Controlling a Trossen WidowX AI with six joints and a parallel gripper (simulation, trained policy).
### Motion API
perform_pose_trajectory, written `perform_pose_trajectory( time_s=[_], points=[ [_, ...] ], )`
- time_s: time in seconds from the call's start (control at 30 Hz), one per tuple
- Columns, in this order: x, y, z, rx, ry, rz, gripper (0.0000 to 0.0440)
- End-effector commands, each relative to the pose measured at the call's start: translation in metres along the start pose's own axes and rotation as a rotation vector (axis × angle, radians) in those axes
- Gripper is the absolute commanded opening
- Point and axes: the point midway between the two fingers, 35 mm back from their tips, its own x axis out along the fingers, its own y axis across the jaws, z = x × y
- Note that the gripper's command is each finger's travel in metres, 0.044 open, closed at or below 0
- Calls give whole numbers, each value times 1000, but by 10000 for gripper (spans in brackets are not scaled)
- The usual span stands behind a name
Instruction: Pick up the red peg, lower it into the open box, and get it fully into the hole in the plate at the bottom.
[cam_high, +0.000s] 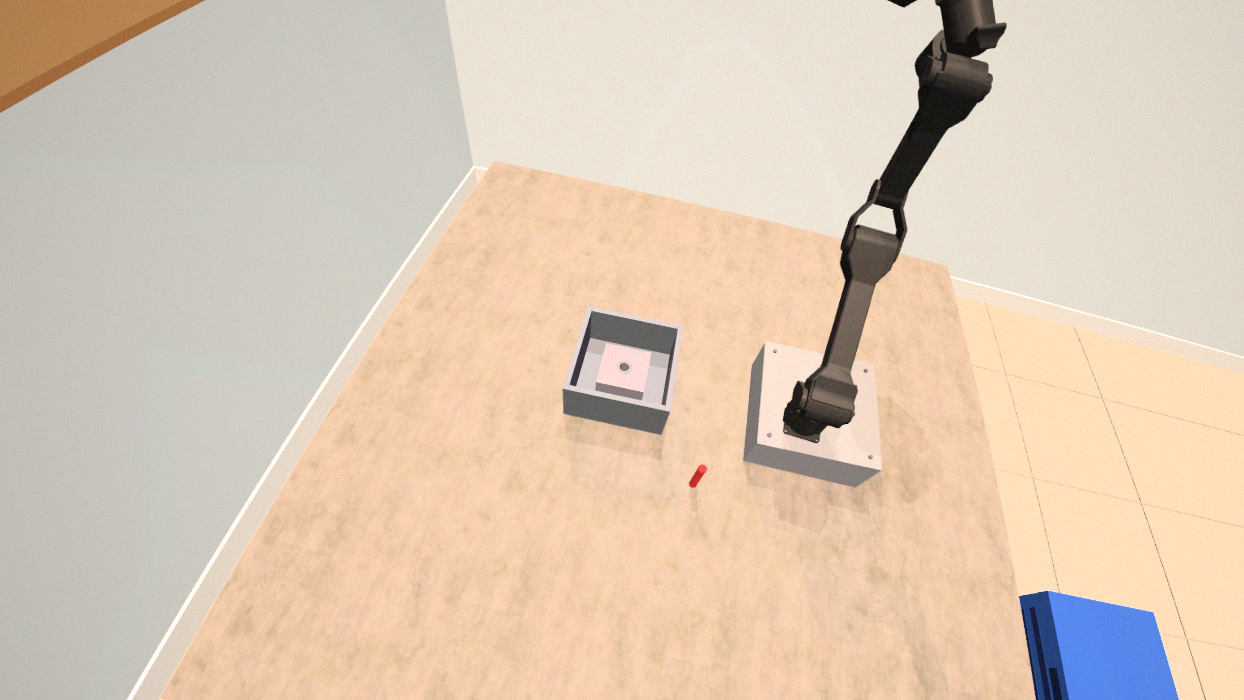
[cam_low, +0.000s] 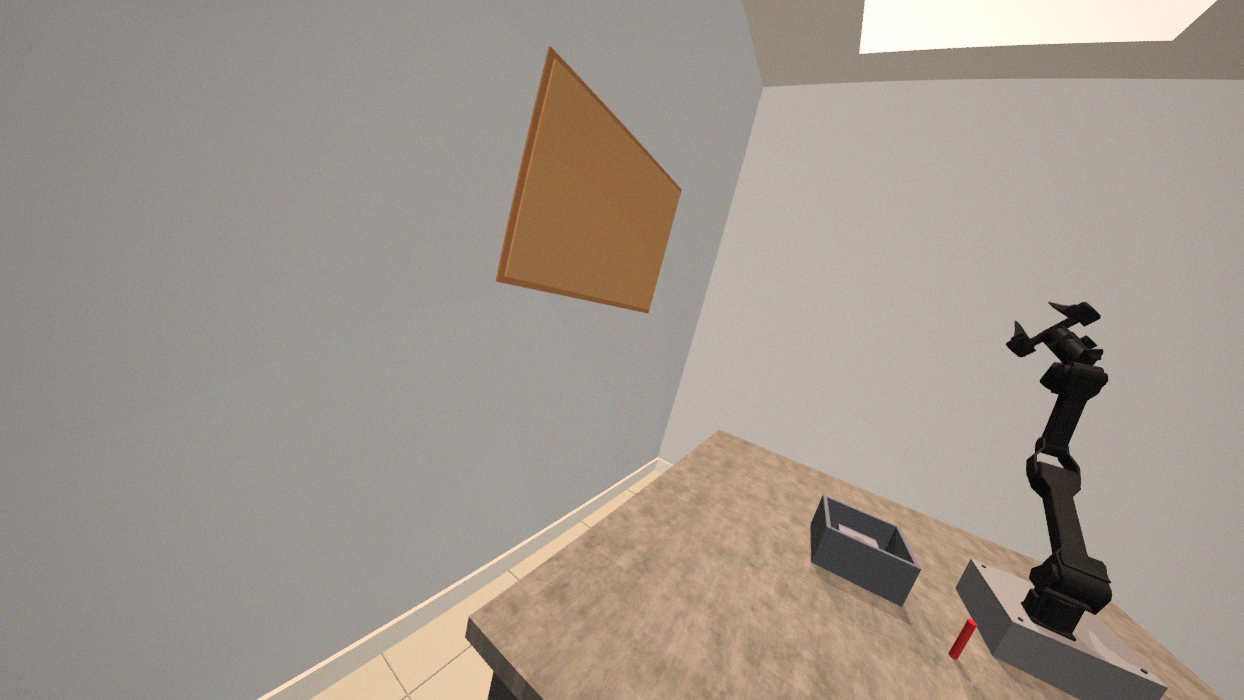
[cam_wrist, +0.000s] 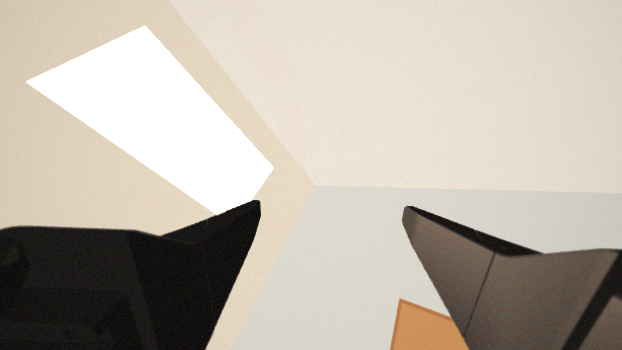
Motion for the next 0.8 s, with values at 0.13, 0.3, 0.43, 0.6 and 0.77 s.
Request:
perform_pose_trajectory(
  time_s=[0.13, 0.3, 0.43, 0.6, 0.77],
  points=[
    [-21, 52, -16, -8, 52, 145, 440],
    [-50, 105, -45, -36, 129, 295, 440],
    [-79, 141, -75, -68, 208, 403, 440],
    [-120, 175, -120, -118, 329, 515, 440],
    [-164, 193, -172, -177, 475, 592, 440]
  ],
)
